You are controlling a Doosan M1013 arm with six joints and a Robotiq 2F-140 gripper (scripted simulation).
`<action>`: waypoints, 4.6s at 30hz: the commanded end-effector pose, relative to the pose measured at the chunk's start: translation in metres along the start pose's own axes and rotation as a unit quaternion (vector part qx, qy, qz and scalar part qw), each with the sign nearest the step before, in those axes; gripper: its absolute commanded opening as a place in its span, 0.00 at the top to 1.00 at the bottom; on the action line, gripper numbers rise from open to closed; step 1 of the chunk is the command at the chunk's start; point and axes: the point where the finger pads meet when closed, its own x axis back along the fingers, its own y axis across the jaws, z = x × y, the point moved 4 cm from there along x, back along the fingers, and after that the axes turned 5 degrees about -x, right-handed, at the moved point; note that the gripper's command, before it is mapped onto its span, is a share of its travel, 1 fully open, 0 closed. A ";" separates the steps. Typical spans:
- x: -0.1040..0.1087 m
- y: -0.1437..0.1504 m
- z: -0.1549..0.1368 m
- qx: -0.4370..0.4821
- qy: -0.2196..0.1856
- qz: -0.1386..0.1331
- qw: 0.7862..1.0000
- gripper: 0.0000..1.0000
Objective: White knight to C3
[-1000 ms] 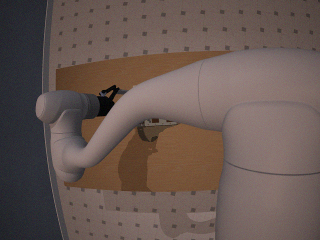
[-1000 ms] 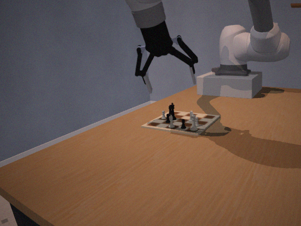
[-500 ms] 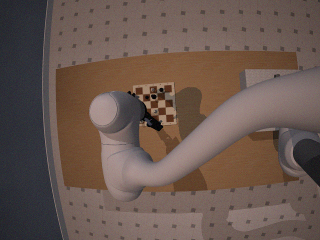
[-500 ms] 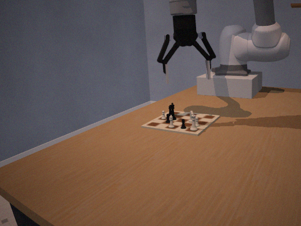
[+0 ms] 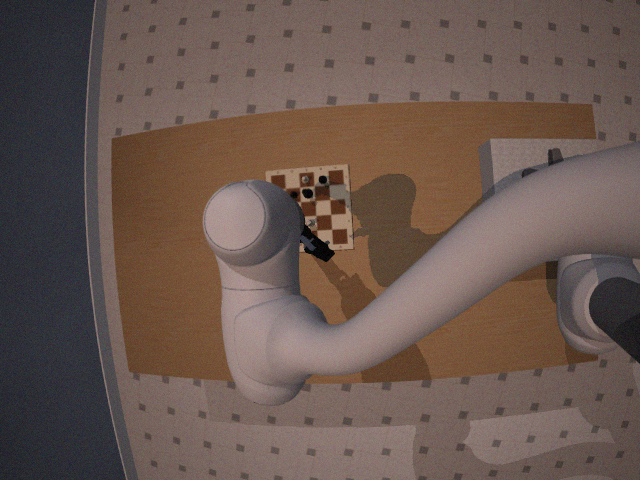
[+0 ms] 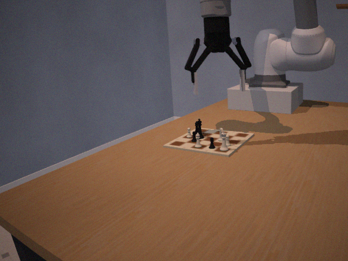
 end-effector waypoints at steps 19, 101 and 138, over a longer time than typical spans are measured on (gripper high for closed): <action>-0.005 0.000 0.000 -0.295 0.000 -0.001 0.956 0.00; -0.028 0.001 0.000 -1.000 0.003 -0.001 0.001 0.78; -0.065 0.001 0.000 -1.000 0.003 -0.001 0.001 0.78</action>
